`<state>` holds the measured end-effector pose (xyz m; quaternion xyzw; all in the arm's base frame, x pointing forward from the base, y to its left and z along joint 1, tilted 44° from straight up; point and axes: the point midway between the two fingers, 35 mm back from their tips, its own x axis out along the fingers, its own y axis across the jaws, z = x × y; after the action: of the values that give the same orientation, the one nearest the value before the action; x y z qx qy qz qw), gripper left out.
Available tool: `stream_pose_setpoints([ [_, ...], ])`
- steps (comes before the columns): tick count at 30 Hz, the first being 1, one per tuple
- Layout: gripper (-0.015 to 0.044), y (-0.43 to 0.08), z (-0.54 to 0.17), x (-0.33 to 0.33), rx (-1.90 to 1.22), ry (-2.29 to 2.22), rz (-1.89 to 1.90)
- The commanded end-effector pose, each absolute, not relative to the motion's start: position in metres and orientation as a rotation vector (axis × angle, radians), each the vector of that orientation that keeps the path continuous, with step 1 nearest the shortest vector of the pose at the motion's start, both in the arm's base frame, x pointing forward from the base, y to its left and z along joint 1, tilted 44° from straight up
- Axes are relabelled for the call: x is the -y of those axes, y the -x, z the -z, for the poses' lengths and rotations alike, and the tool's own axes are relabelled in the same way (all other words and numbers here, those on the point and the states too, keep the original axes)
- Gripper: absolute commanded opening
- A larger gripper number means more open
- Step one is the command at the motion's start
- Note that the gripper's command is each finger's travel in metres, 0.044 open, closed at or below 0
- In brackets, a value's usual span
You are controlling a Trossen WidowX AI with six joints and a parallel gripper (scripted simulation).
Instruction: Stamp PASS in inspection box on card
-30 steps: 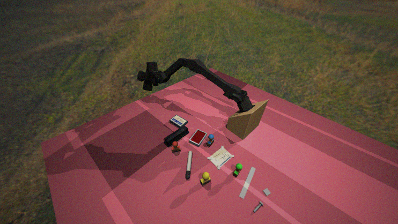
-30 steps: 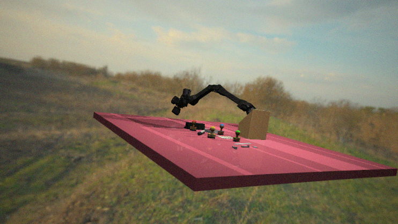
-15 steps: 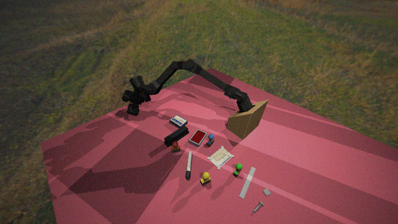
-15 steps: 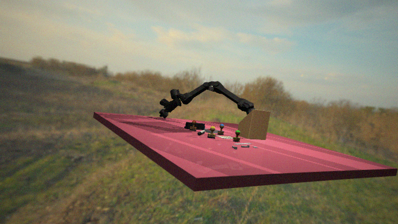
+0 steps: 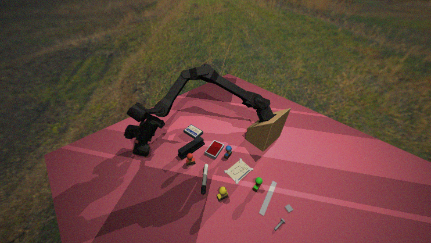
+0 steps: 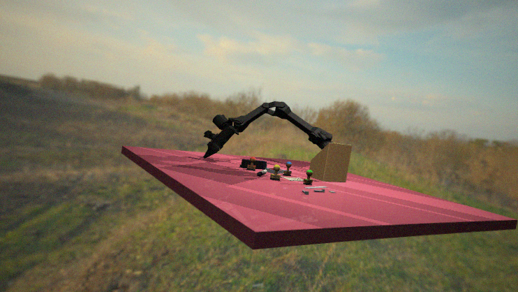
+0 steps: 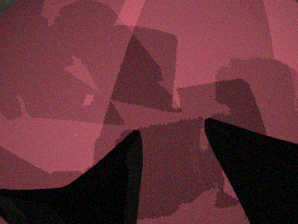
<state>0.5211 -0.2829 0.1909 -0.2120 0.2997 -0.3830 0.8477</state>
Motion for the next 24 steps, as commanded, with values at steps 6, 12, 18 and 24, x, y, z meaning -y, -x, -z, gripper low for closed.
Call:
stream_pose_setpoints([
  [6, 0.0218, -0.533, -0.102, 0.174, -0.798, 0.327, 0.628],
  [12, 0.0218, -0.516, -0.047, 0.096, -0.930, 0.274, 0.533],
  [18, 0.0218, -0.480, 0.002, 0.025, -1.073, 0.252, 0.470],
  [24, 0.0218, -0.420, 0.051, -0.050, -1.241, 0.308, 0.428],
])
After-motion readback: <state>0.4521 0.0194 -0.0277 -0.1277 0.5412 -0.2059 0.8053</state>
